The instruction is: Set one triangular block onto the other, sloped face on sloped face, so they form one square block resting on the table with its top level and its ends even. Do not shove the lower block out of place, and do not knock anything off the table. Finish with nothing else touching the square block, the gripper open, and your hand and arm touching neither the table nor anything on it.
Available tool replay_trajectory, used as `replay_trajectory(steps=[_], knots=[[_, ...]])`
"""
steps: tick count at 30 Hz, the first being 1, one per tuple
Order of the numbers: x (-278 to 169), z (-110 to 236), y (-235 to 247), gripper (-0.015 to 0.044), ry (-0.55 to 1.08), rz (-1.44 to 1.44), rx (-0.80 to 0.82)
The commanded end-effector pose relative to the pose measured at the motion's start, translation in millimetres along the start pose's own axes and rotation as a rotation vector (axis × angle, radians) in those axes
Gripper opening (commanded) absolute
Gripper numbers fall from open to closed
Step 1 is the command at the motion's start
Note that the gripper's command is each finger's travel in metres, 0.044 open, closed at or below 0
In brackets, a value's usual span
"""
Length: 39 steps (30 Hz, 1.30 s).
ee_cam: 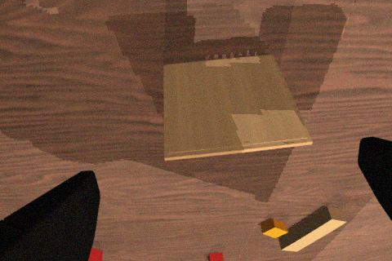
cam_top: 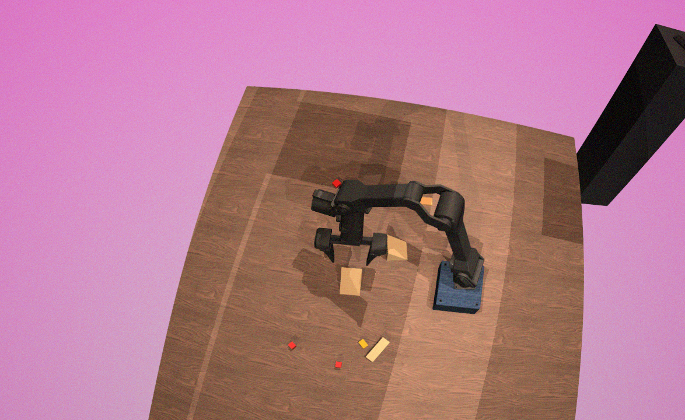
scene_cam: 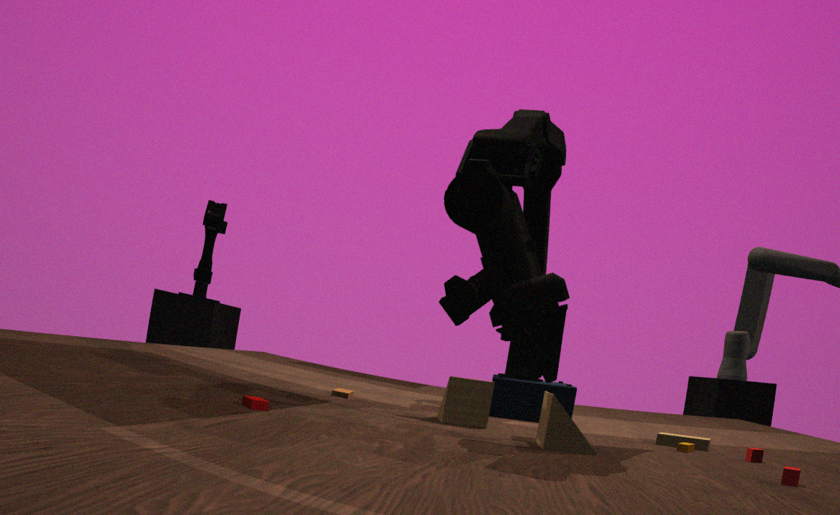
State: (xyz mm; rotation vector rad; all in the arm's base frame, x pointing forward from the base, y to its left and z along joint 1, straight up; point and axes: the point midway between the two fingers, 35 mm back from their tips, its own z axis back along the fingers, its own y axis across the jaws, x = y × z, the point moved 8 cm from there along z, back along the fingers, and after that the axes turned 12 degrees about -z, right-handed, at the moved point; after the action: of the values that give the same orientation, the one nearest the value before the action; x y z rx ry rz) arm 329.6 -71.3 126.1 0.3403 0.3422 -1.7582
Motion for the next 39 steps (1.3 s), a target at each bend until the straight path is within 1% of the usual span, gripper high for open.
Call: replay_trajectory(steps=[1,39], knots=[[0,-8,-1,0.0440,0.007,-0.008,-0.007],[-1,-70,-5,0.0440,0.010,-0.008,-0.008]])
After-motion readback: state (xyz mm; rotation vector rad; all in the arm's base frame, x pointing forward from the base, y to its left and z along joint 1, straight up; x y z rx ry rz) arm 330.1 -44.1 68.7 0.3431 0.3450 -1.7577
